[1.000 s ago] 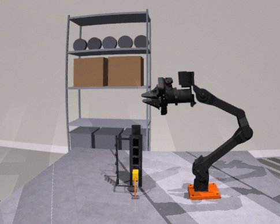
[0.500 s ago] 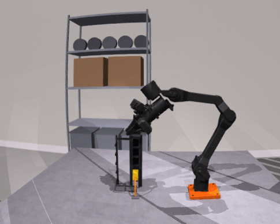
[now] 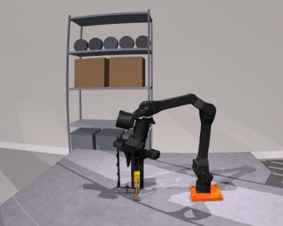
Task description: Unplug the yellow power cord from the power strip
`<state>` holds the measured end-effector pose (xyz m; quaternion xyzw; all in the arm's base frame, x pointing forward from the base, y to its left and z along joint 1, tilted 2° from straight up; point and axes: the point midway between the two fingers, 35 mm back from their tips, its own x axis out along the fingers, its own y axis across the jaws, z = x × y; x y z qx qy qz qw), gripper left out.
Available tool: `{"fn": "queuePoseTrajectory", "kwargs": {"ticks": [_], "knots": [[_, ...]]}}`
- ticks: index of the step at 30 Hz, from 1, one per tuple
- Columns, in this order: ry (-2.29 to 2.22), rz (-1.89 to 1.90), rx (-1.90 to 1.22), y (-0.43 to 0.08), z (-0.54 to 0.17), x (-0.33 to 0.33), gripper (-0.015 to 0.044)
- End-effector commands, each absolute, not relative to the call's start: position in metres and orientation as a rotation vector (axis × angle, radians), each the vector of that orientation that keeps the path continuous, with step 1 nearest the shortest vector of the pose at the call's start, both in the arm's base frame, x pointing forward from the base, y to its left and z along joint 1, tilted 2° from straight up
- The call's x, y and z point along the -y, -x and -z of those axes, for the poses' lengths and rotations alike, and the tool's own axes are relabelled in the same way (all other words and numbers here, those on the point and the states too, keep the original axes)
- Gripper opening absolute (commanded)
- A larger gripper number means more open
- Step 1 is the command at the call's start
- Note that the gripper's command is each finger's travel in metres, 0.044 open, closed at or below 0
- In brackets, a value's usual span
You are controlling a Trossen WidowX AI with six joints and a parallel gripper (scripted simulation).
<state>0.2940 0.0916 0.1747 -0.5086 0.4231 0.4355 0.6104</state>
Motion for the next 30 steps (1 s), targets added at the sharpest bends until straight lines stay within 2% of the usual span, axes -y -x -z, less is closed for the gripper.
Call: {"fn": "queuePoseTrajectory", "kwargs": {"ticks": [1, 30], "knots": [[1.4, -1.338, -1.043, -0.282, -0.137, -0.099, 0.016], [1.402, -1.337, -1.045, -0.29, -0.138, -0.07, 0.016]]}}
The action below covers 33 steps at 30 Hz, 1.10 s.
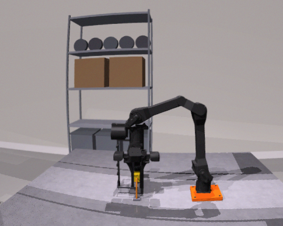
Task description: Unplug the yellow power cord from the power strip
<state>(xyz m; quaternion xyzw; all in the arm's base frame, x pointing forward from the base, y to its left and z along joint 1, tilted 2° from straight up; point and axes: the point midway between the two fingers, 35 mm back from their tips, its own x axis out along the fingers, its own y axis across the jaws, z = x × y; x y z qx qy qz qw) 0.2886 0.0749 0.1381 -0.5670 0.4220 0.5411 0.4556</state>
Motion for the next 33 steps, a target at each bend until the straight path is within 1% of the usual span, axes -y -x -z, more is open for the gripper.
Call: {"fn": "queuePoseTrajectory", "kwargs": {"ticks": [1, 7, 28, 31, 33], "knots": [[1.402, -1.337, -1.045, -0.29, -0.138, -0.068, 0.016], [1.403, -1.336, -1.045, -0.292, -0.138, -0.06, 0.016], [1.403, -1.336, -1.045, -0.292, -0.126, -0.06, 0.016], [1.401, -1.328, -1.04, -0.293, -0.128, -0.06, 0.0081], [1.401, -1.328, -1.04, -0.293, -0.128, -0.06, 0.0068]]}}
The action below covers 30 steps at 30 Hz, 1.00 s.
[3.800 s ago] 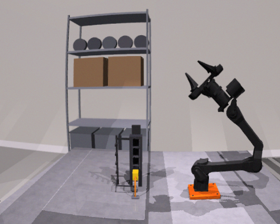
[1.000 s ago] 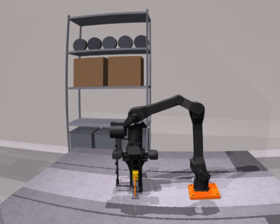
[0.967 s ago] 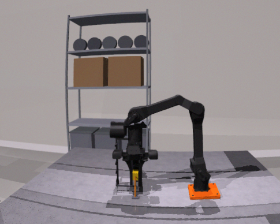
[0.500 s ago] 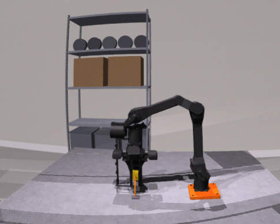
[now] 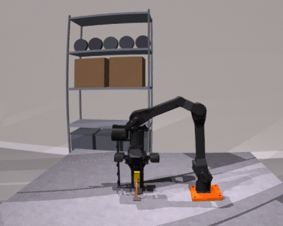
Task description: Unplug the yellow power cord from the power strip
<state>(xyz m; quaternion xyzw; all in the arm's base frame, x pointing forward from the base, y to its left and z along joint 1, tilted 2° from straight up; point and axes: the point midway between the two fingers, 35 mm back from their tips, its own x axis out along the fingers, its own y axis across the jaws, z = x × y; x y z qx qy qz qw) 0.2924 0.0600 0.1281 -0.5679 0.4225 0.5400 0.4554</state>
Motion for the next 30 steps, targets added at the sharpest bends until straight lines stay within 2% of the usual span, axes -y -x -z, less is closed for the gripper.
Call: {"fn": "queuePoseTrajectory", "kwargs": {"ticks": [1, 7, 8, 30], "knots": [[1.401, -1.328, -1.04, -0.293, -0.128, -0.06, 0.0061], [1.401, -1.328, -1.04, -0.293, -0.128, -0.06, 0.0021], [1.401, -1.328, -1.04, -0.293, -0.128, -0.06, 0.0], [1.399, -1.333, -1.04, -0.287, -0.128, -0.093, 0.0]]}}
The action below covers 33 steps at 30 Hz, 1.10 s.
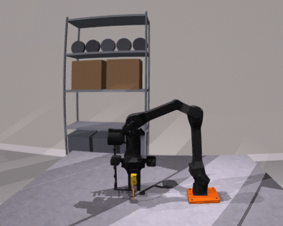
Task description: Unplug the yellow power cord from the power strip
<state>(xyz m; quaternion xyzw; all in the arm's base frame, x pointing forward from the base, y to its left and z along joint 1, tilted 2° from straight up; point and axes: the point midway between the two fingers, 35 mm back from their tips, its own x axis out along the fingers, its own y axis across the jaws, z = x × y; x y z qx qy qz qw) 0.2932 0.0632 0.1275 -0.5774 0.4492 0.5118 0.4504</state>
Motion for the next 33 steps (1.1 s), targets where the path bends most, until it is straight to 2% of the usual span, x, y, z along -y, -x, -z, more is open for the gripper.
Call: {"fn": "queuePoseTrajectory", "kwargs": {"ticks": [1, 12, 28, 29, 33], "knots": [[1.399, -1.334, -1.04, -0.287, -0.128, -0.095, 0.0], [1.398, -1.336, -1.041, -0.281, -0.129, -0.112, 0.0], [1.399, -1.339, -1.042, -0.28, -0.131, -0.115, 0.042], [1.398, -1.339, -1.042, -0.279, -0.133, -0.122, 0.044], [1.396, -1.341, -1.04, -0.269, -0.14, -0.158, 0.044]]}}
